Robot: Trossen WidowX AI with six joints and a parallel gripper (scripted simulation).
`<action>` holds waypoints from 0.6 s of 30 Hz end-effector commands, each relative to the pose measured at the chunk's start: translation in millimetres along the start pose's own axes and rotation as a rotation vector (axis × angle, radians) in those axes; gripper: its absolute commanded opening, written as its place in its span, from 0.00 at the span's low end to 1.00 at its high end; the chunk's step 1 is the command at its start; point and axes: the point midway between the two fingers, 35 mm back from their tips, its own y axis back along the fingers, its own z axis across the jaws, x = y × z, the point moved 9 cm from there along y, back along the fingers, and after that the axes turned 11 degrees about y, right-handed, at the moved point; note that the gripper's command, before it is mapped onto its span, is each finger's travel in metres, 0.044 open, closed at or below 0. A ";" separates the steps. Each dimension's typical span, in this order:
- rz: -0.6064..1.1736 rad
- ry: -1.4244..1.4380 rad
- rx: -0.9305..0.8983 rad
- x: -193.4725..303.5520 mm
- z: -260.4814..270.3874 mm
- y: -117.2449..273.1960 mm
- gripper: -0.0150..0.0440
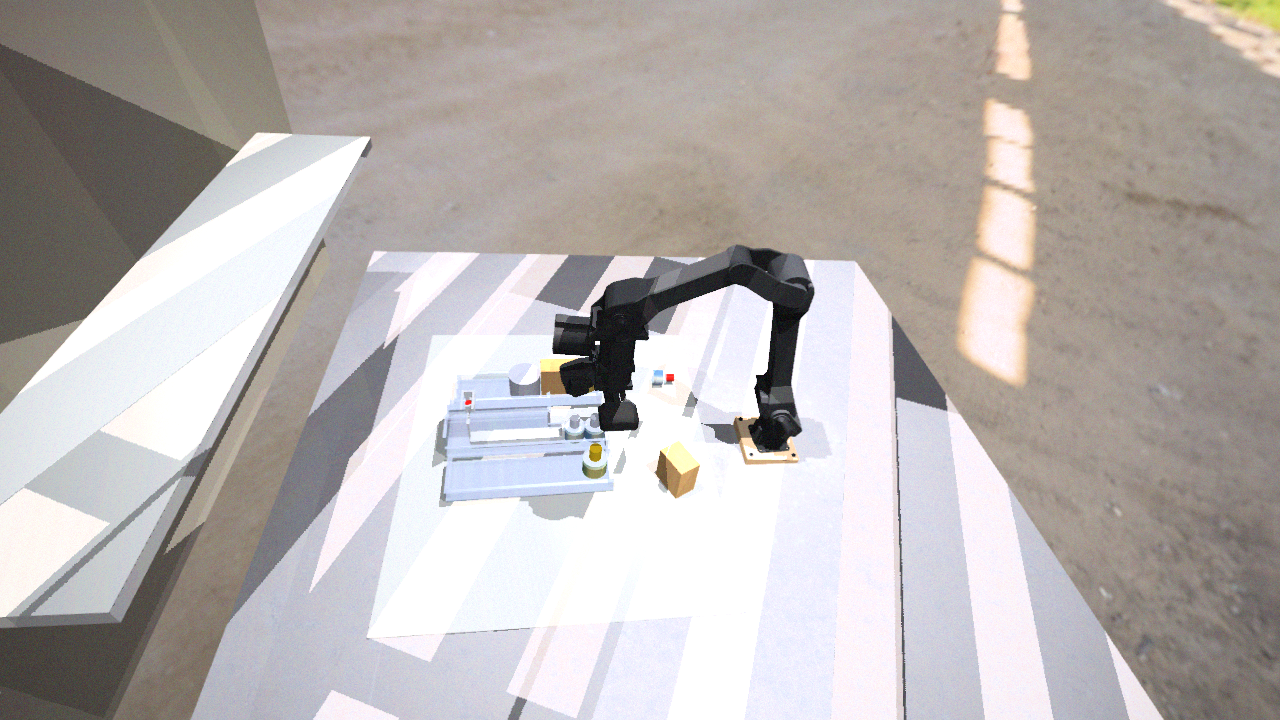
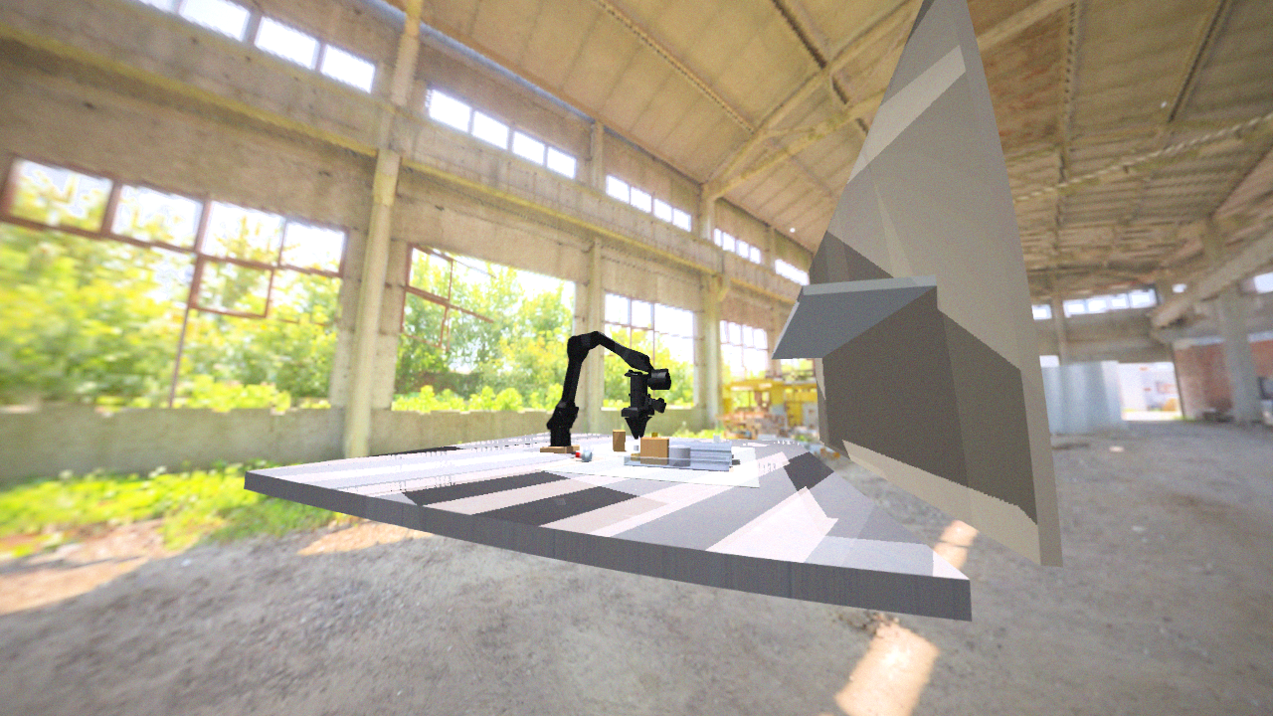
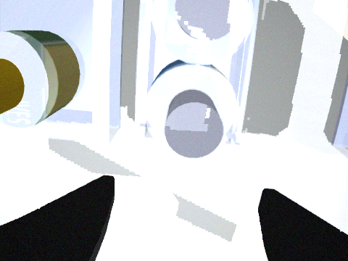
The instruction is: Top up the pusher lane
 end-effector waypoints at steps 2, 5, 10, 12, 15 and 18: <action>0.007 0.003 -0.001 17.4 3.2 -1.7 0.72; 0.008 0.003 -0.002 27.8 5.3 -2.1 0.72; 0.009 0.003 -0.002 45.1 8.9 -3.7 0.72; 0.010 0.003 -0.002 51.4 10.3 -4.5 0.72; 0.010 0.003 -0.002 48.6 9.6 4.9 0.72; 0.009 0.003 -0.002 43.6 8.6 25.6 0.72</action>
